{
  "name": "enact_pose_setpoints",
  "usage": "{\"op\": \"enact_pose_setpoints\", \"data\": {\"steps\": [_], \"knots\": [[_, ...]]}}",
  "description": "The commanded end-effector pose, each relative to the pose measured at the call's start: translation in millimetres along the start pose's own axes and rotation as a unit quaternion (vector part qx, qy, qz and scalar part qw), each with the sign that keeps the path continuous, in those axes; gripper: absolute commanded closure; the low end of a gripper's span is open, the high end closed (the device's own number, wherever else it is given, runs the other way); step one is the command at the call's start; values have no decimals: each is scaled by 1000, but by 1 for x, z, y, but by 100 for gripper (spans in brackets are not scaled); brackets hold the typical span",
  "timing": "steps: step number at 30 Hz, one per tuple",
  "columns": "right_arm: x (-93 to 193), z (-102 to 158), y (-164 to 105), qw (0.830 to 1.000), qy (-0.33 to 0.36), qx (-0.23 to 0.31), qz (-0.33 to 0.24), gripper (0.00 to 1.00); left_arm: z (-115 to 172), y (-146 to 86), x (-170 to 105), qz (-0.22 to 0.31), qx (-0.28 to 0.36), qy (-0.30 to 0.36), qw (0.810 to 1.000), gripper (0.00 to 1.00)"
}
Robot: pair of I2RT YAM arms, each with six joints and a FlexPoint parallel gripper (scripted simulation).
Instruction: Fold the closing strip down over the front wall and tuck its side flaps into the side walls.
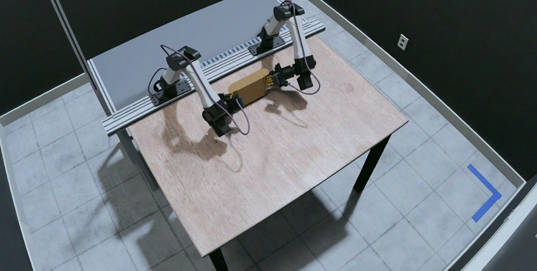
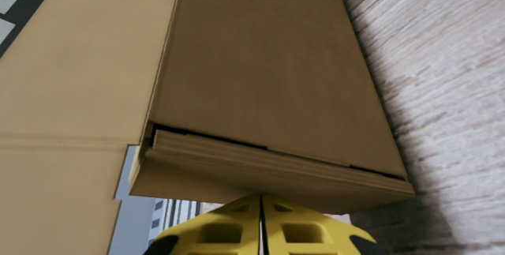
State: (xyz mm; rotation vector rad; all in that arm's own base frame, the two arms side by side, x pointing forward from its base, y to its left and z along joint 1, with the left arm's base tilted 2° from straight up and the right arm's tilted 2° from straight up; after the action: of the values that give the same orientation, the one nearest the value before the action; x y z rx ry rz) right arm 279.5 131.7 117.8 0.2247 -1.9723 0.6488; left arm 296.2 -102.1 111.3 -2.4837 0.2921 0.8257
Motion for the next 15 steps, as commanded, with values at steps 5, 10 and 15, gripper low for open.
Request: {"op": "enact_pose_setpoints", "data": {"steps": [5,10,15], "knots": [[-5,-2,6,1000,-3,-22,-20,100,-7,6,7,6,-28,13,999,100],[-5,-2,7,1000,-4,-22,-20,100,-6,6,5,6,-28,12,1000,100],[-6,-1,7,1000,-3,-22,-20,100,-4,7,5,7,-28,10,1000,100]]}}
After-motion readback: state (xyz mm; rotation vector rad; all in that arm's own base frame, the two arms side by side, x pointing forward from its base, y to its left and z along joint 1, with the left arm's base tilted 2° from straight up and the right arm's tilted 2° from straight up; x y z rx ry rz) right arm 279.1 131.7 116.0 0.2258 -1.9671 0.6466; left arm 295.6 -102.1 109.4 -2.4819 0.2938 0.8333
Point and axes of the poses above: on each arm, the point where the finger pads meet when closed, its own y axis out along the fingers, its own x axis across the jaws, z = x × y, the point moved 9 cm from there along -y, back along the fingers, and after that the axes turned 14 degrees about y, right-handed, at the moved point
